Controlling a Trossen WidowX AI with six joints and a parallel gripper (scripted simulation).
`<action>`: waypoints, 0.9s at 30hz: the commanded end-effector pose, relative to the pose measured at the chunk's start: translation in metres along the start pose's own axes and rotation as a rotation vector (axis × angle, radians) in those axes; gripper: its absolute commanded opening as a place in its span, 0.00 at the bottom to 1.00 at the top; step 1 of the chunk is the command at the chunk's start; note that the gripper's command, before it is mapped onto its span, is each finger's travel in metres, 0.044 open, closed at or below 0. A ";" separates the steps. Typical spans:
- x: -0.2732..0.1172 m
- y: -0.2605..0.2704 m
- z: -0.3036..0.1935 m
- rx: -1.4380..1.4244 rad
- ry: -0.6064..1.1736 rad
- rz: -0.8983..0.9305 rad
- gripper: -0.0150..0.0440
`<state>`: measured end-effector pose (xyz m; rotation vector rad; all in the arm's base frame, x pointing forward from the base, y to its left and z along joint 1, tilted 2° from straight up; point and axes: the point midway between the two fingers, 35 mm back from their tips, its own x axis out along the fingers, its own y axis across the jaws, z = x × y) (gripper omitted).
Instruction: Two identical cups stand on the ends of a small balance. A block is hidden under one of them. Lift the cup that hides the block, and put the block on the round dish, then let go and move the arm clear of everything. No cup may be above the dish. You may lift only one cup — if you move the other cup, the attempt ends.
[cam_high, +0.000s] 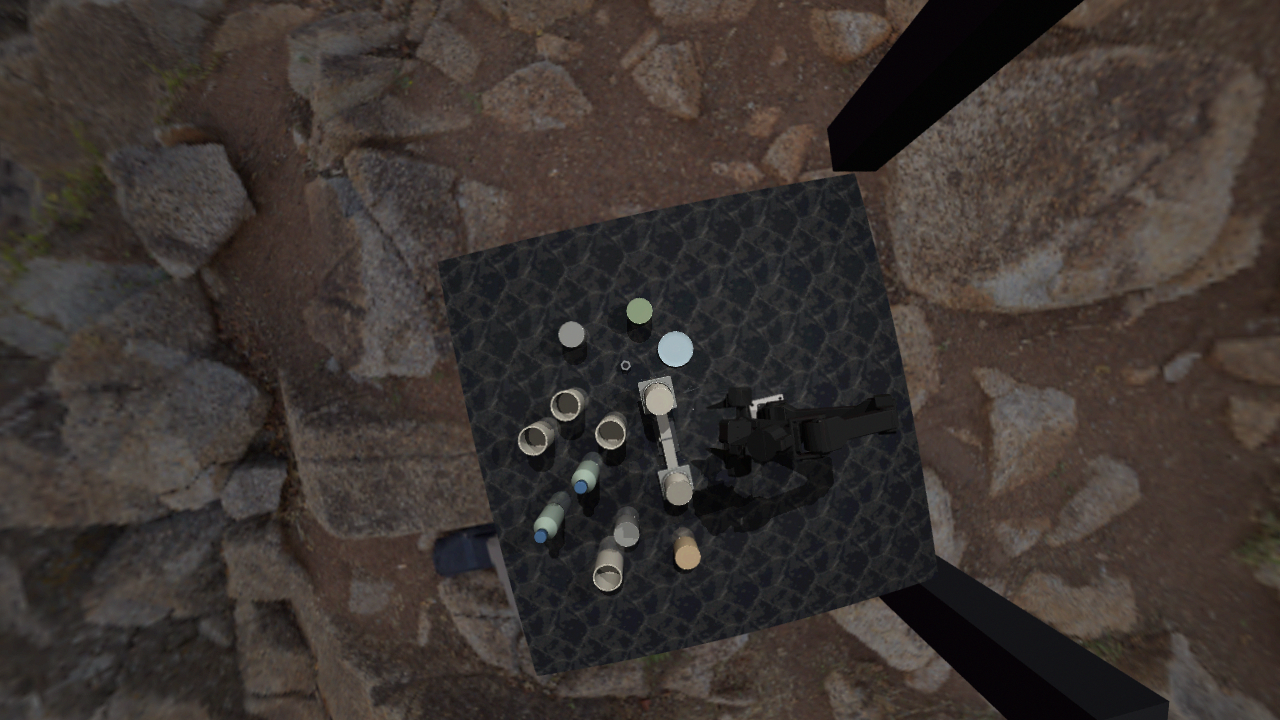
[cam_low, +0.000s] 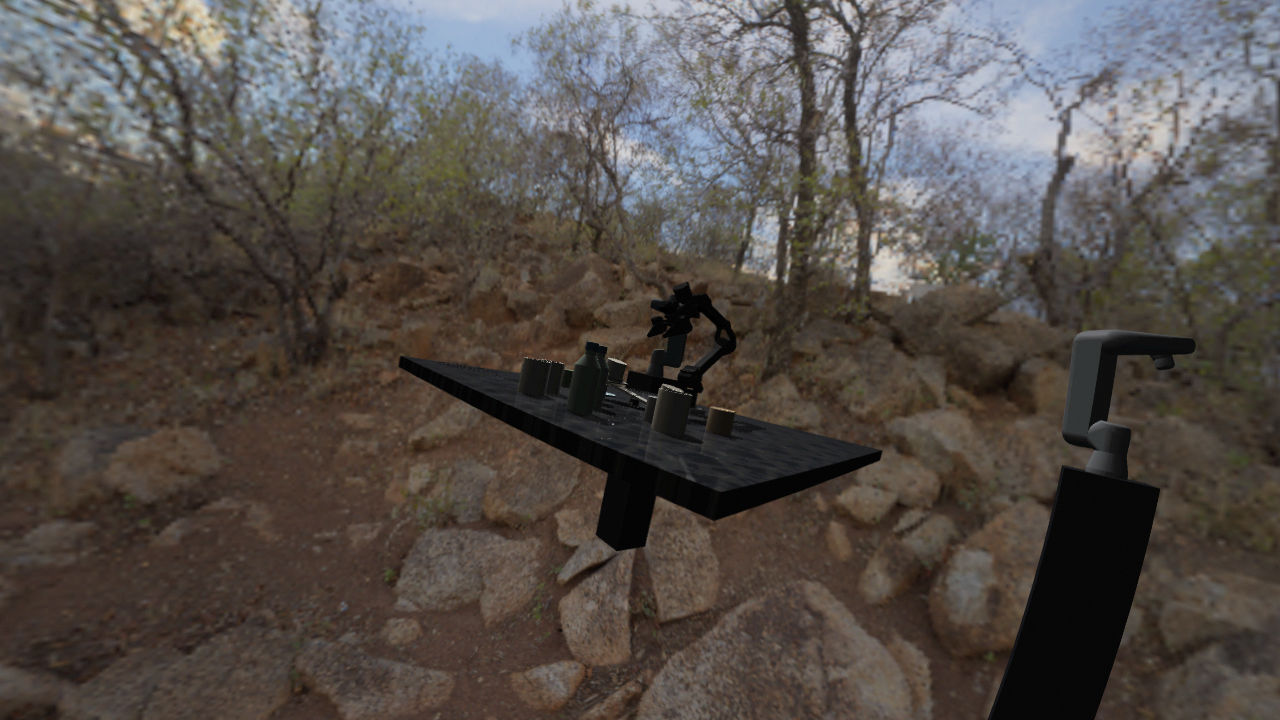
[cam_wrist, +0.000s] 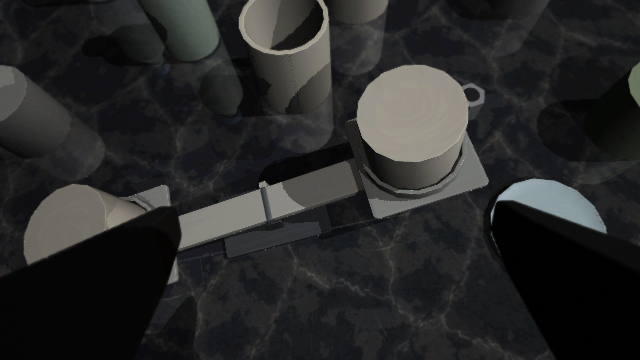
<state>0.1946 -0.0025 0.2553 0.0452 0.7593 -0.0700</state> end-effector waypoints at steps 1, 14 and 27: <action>-0.001 0.022 -0.013 -0.127 0.018 0.085 1.00; 0.000 0.037 -0.019 -0.230 0.043 0.142 1.00; 0.032 0.074 -0.007 -0.590 0.187 0.222 1.00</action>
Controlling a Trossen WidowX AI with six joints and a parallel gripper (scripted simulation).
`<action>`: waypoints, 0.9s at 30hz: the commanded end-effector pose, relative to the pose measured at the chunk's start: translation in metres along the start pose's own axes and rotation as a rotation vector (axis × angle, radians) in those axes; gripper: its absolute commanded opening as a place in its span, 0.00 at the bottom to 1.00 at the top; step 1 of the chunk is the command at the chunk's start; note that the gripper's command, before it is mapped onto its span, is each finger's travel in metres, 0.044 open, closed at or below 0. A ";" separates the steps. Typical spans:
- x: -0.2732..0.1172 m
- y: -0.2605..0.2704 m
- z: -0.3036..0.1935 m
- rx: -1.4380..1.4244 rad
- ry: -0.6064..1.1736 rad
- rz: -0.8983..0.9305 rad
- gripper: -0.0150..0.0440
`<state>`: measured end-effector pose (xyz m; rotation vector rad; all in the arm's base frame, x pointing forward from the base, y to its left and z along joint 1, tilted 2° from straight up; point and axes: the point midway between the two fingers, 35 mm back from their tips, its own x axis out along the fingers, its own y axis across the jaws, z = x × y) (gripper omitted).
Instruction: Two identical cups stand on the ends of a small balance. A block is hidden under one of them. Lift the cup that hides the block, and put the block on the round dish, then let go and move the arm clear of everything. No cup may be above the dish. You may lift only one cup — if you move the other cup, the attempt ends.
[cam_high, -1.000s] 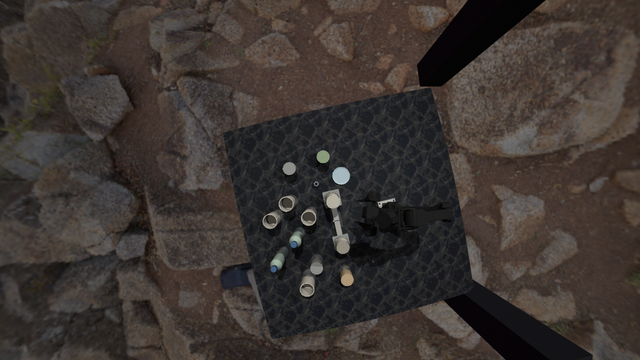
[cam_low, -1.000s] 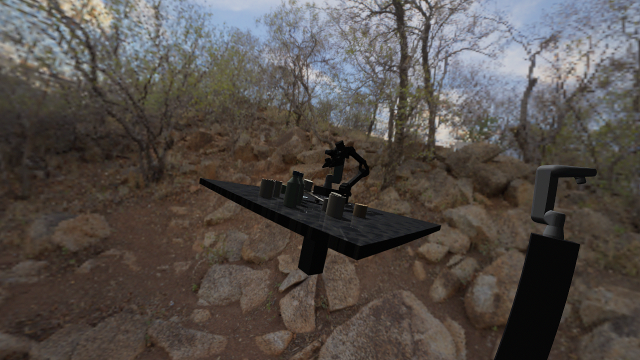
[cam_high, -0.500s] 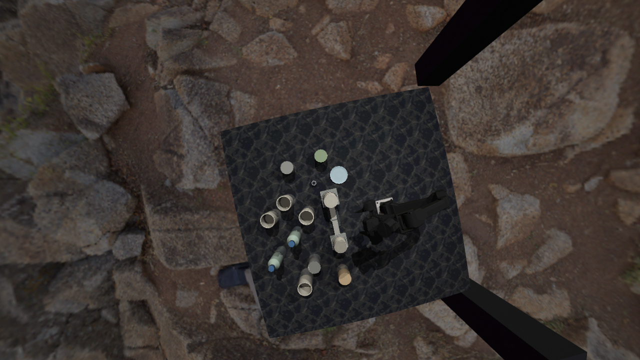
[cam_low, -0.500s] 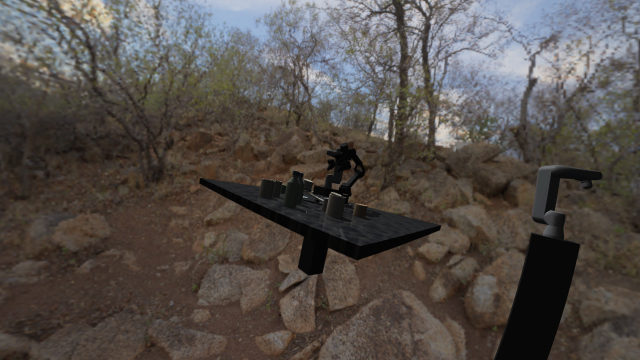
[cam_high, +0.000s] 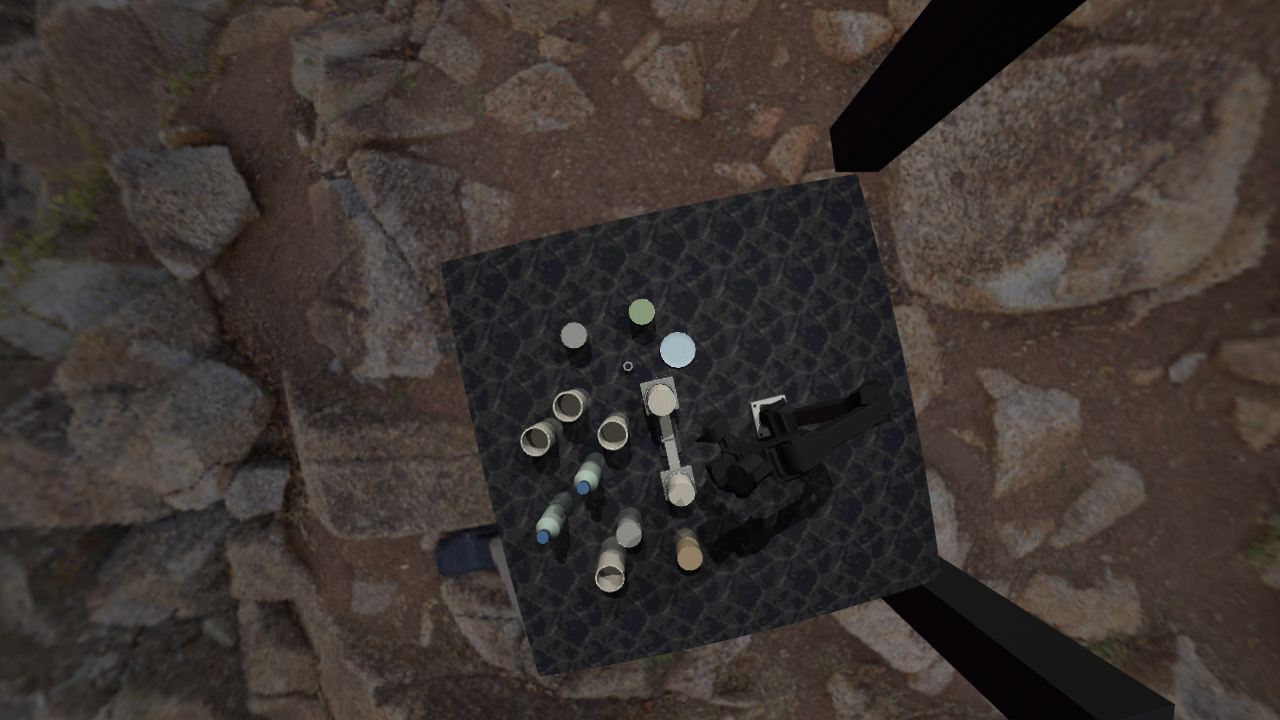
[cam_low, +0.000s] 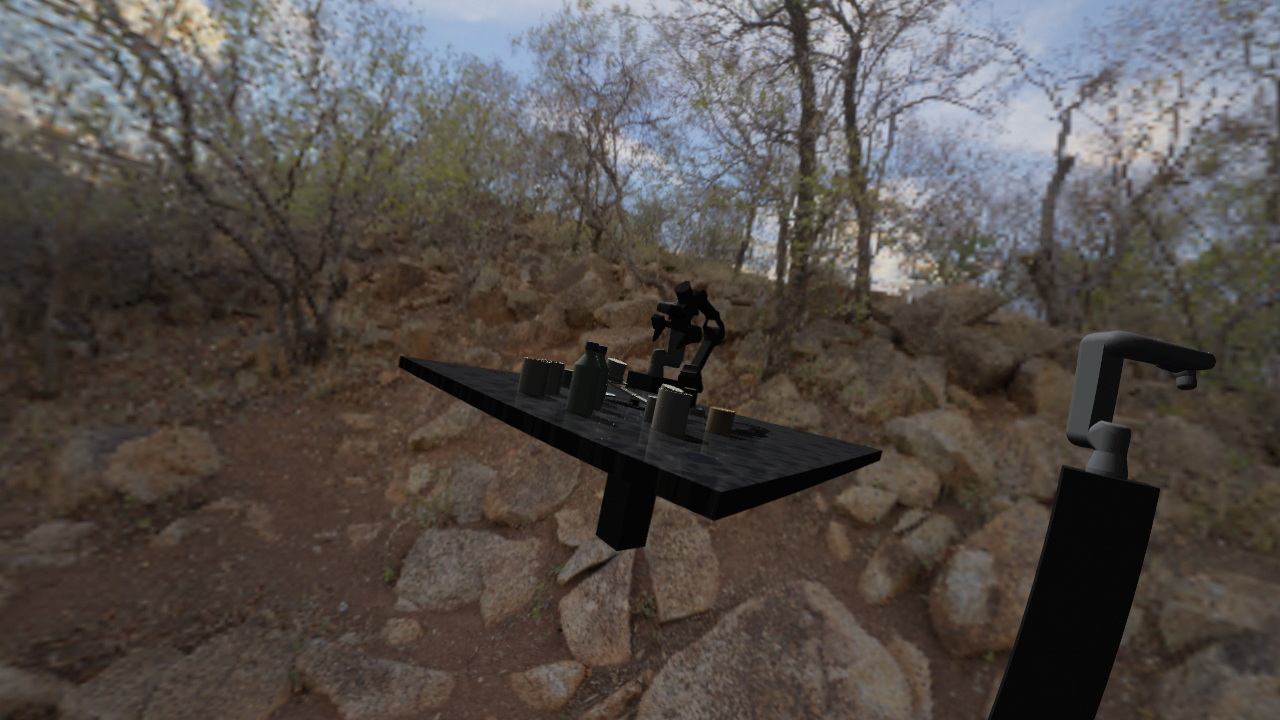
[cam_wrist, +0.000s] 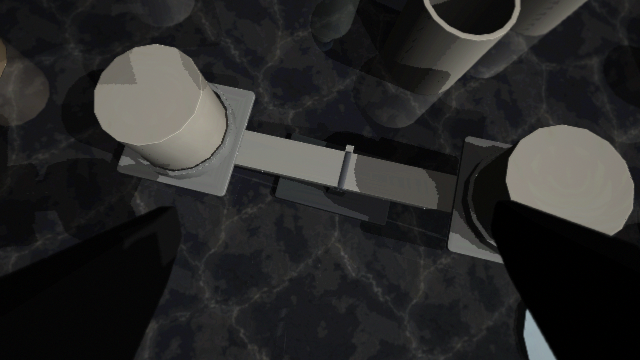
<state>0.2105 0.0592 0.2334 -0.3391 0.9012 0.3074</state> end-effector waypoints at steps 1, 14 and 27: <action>0.013 0.009 0.010 -0.134 0.052 0.035 1.00; 0.049 0.035 0.033 -0.528 0.212 0.164 1.00; 0.092 0.067 0.045 -0.903 0.343 0.330 1.00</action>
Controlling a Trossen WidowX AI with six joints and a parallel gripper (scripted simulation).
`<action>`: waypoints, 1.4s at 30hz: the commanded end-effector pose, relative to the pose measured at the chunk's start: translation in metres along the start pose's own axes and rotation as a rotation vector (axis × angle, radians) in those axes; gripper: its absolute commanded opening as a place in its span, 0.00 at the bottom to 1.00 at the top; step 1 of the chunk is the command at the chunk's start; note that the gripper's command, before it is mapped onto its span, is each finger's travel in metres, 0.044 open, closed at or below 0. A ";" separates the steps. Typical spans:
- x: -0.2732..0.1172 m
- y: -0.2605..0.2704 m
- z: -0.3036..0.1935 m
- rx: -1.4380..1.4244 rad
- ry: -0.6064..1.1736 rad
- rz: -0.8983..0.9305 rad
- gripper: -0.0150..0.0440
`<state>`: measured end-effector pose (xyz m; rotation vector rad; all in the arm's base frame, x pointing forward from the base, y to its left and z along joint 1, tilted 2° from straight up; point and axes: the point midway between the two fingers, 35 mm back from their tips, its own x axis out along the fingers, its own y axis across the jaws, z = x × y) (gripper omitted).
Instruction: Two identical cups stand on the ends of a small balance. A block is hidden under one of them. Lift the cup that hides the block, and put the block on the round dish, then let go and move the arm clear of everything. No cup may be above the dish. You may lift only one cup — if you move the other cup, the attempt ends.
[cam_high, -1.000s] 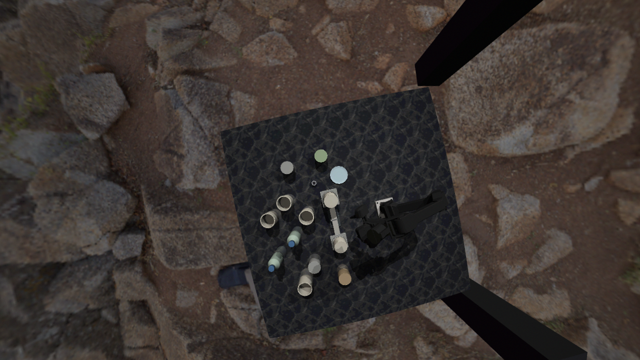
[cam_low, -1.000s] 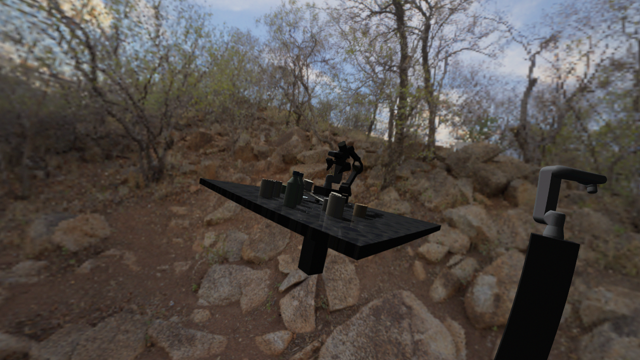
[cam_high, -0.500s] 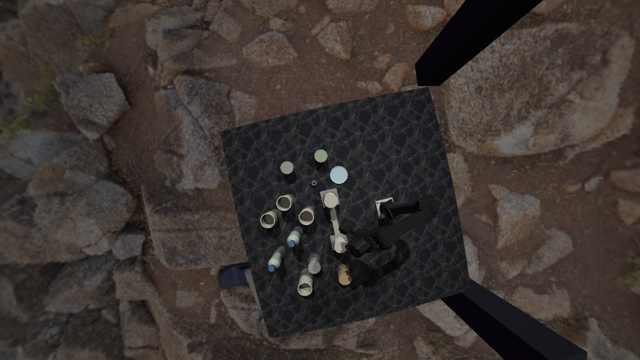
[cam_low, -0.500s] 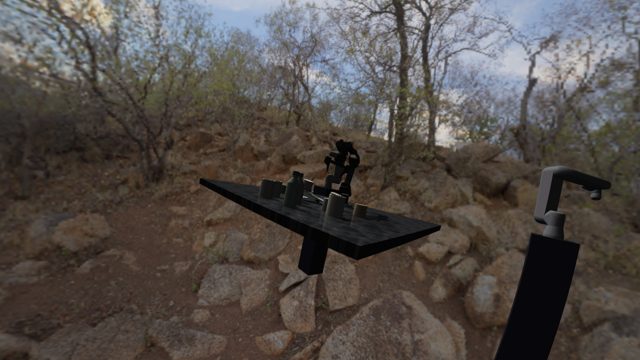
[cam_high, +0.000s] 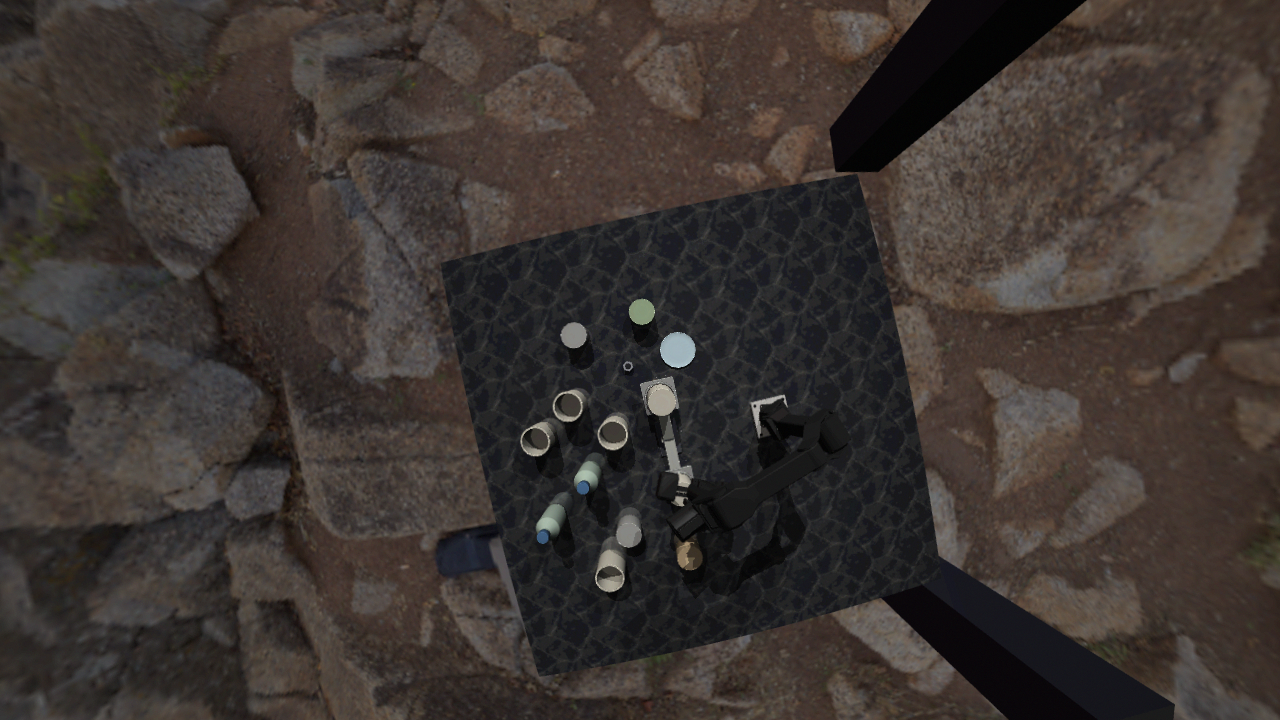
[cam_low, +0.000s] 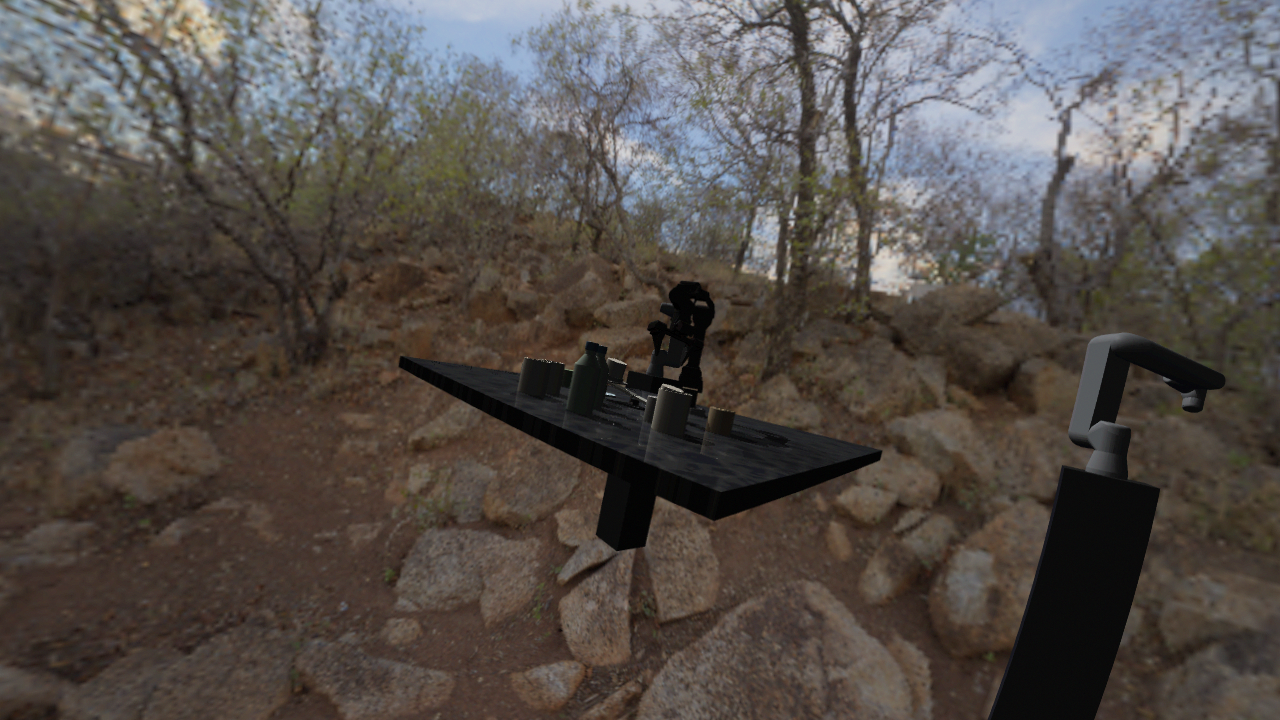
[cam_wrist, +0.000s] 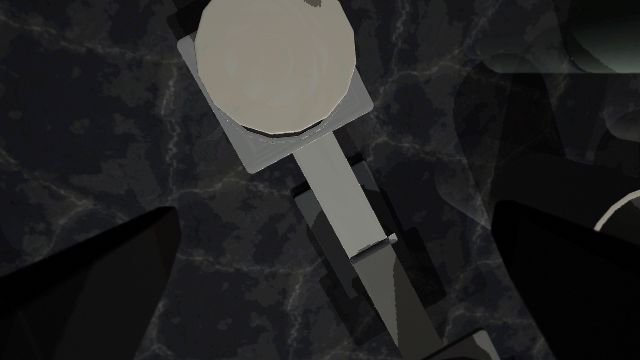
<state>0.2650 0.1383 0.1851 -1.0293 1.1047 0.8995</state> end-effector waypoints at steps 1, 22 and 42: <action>0.015 0.002 0.013 -0.127 0.033 0.058 1.00; 0.059 0.010 0.040 -0.434 0.099 0.203 1.00; 0.088 0.014 0.036 -0.439 0.101 0.203 1.00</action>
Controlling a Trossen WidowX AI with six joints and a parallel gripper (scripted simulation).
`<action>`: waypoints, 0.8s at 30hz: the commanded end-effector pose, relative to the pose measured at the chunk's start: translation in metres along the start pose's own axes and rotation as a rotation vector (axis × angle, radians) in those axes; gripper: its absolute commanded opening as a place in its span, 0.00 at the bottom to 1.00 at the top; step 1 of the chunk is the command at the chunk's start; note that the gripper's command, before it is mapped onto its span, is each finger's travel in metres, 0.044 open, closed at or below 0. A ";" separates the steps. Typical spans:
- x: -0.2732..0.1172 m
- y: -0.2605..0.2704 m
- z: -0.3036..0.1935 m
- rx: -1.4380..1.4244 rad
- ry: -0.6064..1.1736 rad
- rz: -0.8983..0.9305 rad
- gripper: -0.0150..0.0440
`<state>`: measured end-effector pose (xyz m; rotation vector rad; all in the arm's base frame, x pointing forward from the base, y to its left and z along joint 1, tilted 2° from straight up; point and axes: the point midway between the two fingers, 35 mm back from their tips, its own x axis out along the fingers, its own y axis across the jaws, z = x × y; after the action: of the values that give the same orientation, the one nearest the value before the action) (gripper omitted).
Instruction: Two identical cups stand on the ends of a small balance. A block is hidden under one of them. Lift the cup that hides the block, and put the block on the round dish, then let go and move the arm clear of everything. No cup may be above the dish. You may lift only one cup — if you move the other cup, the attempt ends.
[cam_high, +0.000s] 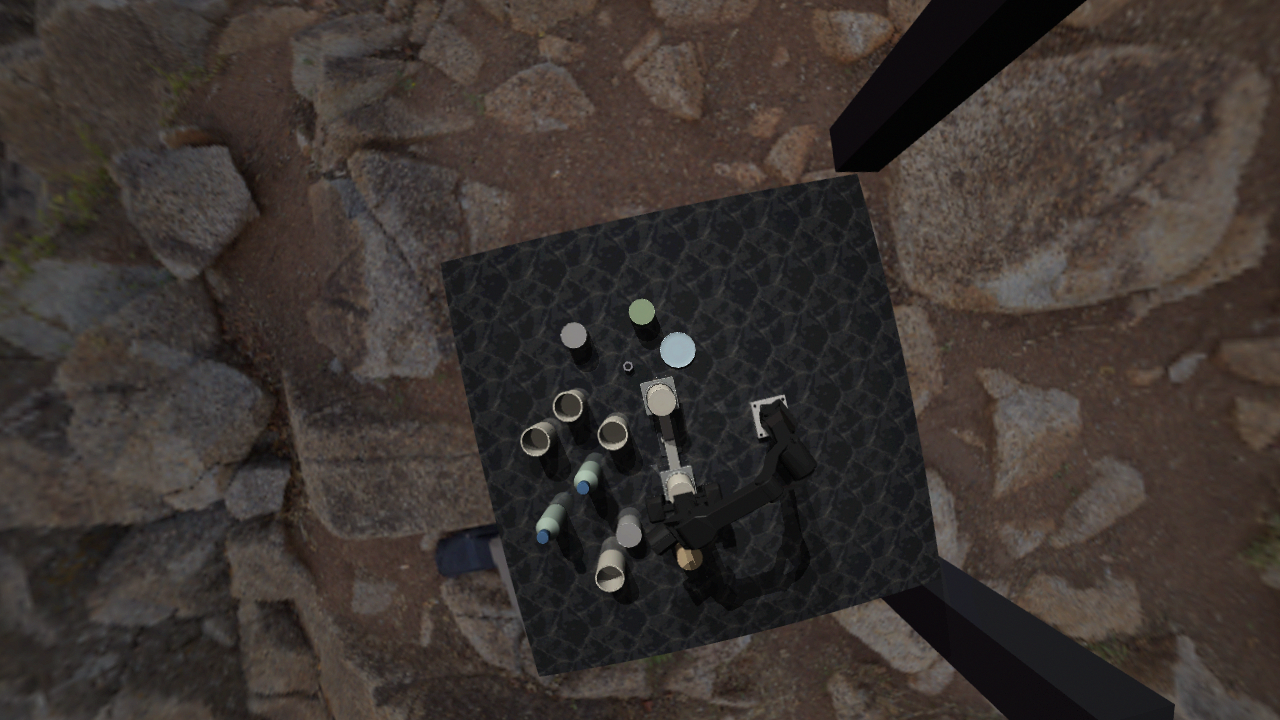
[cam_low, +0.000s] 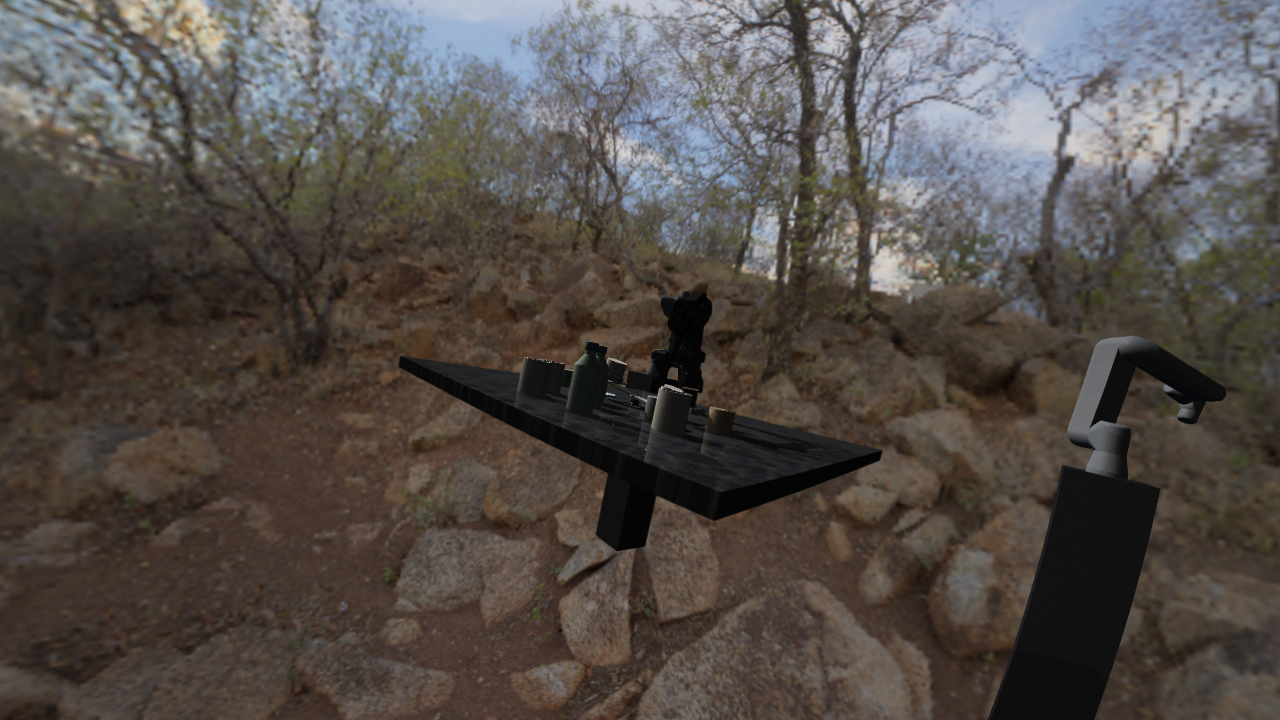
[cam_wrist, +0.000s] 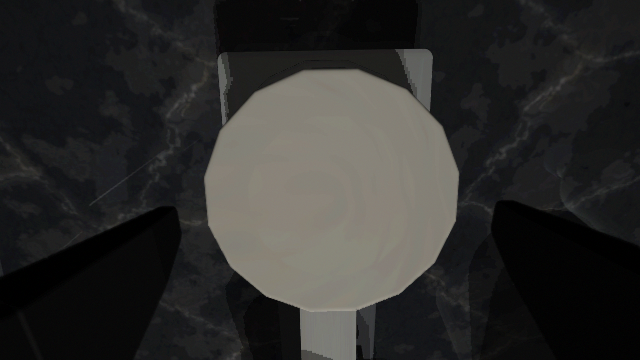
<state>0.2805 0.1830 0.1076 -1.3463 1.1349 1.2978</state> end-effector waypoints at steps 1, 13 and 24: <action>0.008 0.000 0.000 -0.004 0.000 0.003 1.00; 0.027 0.000 0.000 -0.001 -0.001 0.003 1.00; 0.044 0.001 0.000 0.001 -0.002 0.003 1.00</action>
<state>0.2812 0.1820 0.0694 -1.3439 1.1357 1.2949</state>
